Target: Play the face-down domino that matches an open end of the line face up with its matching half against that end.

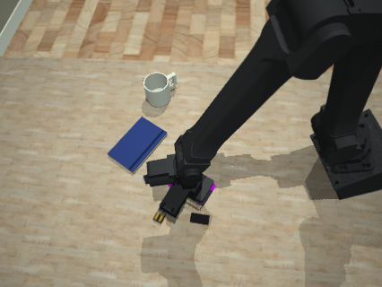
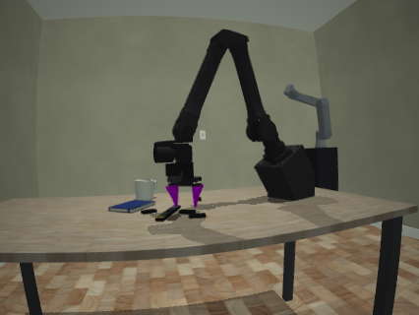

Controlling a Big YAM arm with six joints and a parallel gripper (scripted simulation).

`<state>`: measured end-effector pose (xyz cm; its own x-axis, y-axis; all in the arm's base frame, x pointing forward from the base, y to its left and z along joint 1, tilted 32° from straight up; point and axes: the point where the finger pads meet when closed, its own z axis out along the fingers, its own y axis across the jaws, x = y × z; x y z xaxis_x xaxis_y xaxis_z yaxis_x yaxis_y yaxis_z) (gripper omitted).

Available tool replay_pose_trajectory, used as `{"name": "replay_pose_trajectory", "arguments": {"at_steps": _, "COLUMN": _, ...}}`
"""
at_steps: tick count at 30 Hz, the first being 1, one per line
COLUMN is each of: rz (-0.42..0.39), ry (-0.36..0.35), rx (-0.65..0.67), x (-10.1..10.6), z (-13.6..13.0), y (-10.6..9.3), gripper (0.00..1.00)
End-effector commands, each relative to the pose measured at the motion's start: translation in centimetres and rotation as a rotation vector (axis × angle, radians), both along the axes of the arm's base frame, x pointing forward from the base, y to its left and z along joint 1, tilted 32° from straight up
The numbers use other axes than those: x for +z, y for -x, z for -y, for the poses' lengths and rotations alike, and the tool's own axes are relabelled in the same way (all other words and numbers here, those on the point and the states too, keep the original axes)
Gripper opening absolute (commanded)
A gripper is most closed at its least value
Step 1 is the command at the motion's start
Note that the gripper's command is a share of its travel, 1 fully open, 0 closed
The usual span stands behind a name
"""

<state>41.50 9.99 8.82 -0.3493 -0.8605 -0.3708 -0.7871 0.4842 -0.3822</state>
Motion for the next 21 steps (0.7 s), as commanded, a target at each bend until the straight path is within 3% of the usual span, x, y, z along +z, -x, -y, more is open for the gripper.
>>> {"name": "replay_pose_trajectory", "arguments": {"at_steps": 1, "rz": 0.004, "ry": -0.006, "rx": -0.004, "x": -0.05, "z": -0.37, "y": -0.07, "gripper": 0.69}}
{"name": "replay_pose_trajectory", "arguments": {"at_steps": 21, "rz": 0.0, "ry": -0.005, "rx": -0.003, "x": -0.19, "z": -0.36, "y": 0.04, "gripper": 0.69}}
